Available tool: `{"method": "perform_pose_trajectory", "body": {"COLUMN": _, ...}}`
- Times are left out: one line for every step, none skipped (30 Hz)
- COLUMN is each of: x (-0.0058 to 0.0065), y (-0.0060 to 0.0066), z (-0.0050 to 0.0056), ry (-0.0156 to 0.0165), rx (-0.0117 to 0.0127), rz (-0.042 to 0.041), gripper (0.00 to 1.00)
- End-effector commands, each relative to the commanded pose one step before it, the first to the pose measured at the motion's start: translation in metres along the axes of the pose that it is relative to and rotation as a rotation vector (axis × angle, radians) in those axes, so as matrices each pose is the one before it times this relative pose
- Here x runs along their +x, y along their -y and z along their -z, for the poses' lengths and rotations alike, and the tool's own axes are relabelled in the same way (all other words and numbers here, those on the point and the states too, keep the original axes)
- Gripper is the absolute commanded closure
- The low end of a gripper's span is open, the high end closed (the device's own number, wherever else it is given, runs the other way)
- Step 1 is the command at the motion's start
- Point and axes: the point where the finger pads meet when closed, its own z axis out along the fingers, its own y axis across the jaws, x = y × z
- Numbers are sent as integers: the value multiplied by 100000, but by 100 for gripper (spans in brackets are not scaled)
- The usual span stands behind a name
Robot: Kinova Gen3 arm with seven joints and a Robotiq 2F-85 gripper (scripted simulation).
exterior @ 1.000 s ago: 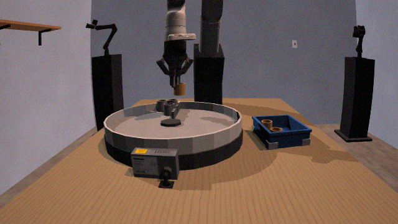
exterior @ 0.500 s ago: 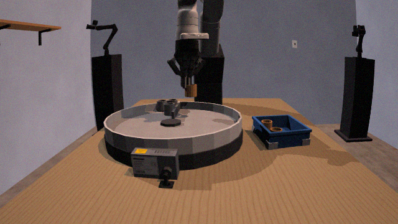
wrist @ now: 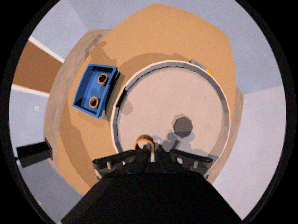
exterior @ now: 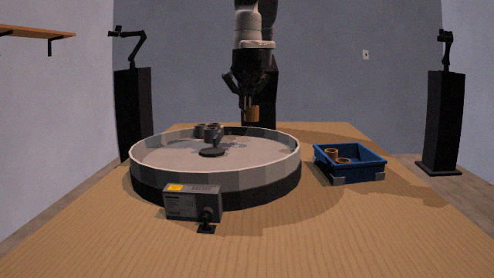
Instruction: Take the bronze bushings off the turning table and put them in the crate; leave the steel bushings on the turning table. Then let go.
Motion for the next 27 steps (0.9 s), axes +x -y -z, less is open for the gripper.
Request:
{"method": "perform_pose_trajectory", "body": {"x": 1389, "y": 1635, "z": 29, "ry": -1696, "rx": 1721, "rz": 4842, "gripper": 100}}
{"method": "perform_pose_trajectory", "body": {"x": 0, "y": 0, "z": 0, "ry": 0, "rx": 0, "rz": 0, "gripper": 100}}
{"method": "perform_pose_trajectory", "body": {"x": 0, "y": 0, "z": 0, "ry": 0, "rx": 0, "rz": 0, "gripper": 100}}
{"method": "perform_pose_trajectory", "body": {"x": 0, "y": 0, "z": 0, "ry": 0, "rx": 0, "rz": 0, "gripper": 100}}
{"method": "perform_pose_trajectory", "body": {"x": 0, "y": 0, "z": 0, "ry": 0, "rx": 0, "rz": 0, "gripper": 100}}
{"method": "perform_pose_trajectory", "body": {"x": 0, "y": 0, "z": 0, "ry": 0, "rx": 0, "rz": 0, "gripper": 100}}
{"method": "perform_pose_trajectory", "body": {"x": 0, "y": 0, "z": 0, "ry": 0, "rx": 0, "rz": 0, "gripper": 100}}
{"method": "perform_pose_trajectory", "body": {"x": 0, "y": 0, "z": 0, "ry": 0, "rx": 0, "rz": 0, "gripper": 100}}
{"method": "perform_pose_trajectory", "body": {"x": 0, "y": 0, "z": 0, "ry": 0, "rx": 0, "rz": 0, "gripper": 100}}
{"method": "perform_pose_trajectory", "body": {"x": 0, "y": 0, "z": 0, "ry": 0, "rx": 0, "rz": 0, "gripper": 100}}
{"method": "perform_pose_trajectory", "body": {"x": 786, "y": 578, "z": 9, "ry": 52, "rx": -156, "rz": -217, "gripper": 100}}
{"method": "perform_pose_trajectory", "body": {"x": 830, "y": 676, "z": 0, "ry": 2, "rx": -4, "rz": -1, "gripper": 100}}
{"method": "perform_pose_trajectory", "body": {"x": 830, "y": 676, "z": 0, "ry": 2, "rx": -4, "rz": -1, "gripper": 100}}
{"method": "perform_pose_trajectory", "body": {"x": 830, "y": 676, "z": 0, "ry": 2, "rx": -4, "rz": -1, "gripper": 100}}
{"method": "perform_pose_trajectory", "body": {"x": 829, "y": 676, "z": 0, "ry": 2, "rx": -4, "rz": -1, "gripper": 100}}
{"method": "perform_pose_trajectory", "body": {"x": 0, "y": 0, "z": 0, "ry": 0, "rx": 0, "rz": 0, "gripper": 100}}
{"method": "perform_pose_trajectory", "body": {"x": 0, "y": 0, "z": 0, "ry": 0, "rx": 0, "rz": 0, "gripper": 100}}
{"method": "perform_pose_trajectory", "body": {"x": 0, "y": 0, "z": 0, "ry": 0, "rx": 0, "rz": 0, "gripper": 100}}
{"method": "perform_pose_trajectory", "body": {"x": 0, "y": 0, "z": 0, "ry": 0, "rx": 0, "rz": 0, "gripper": 100}}
{"method": "perform_pose_trajectory", "body": {"x": 0, "y": 0, "z": 0, "ry": 0, "rx": 0, "rz": 0, "gripper": 100}}
{"method": "perform_pose_trajectory", "body": {"x": 0, "y": 0, "z": 0, "ry": 0, "rx": 0, "rz": 0, "gripper": 100}}
{"method": "perform_pose_trajectory", "body": {"x": 0, "y": 0, "z": 0, "ry": 0, "rx": 0, "rz": 0, "gripper": 100}}
{"method": "perform_pose_trajectory", "body": {"x": 0, "y": 0, "z": 0, "ry": 0, "rx": 0, "rz": 0, "gripper": 100}}
{"method": "perform_pose_trajectory", "body": {"x": 0, "y": 0, "z": 0, "ry": 0, "rx": 0, "rz": 0, "gripper": 100}}
{"method": "perform_pose_trajectory", "body": {"x": 0, "y": 0, "z": 0, "ry": 0, "rx": 0, "rz": 0, "gripper": 100}}
{"method": "perform_pose_trajectory", "body": {"x": 0, "y": 0, "z": 0, "ry": 0, "rx": 0, "rz": 0, "gripper": 100}}
{"method": "perform_pose_trajectory", "body": {"x": 0, "y": 0, "z": 0, "ry": 0, "rx": 0, "rz": 0, "gripper": 100}}
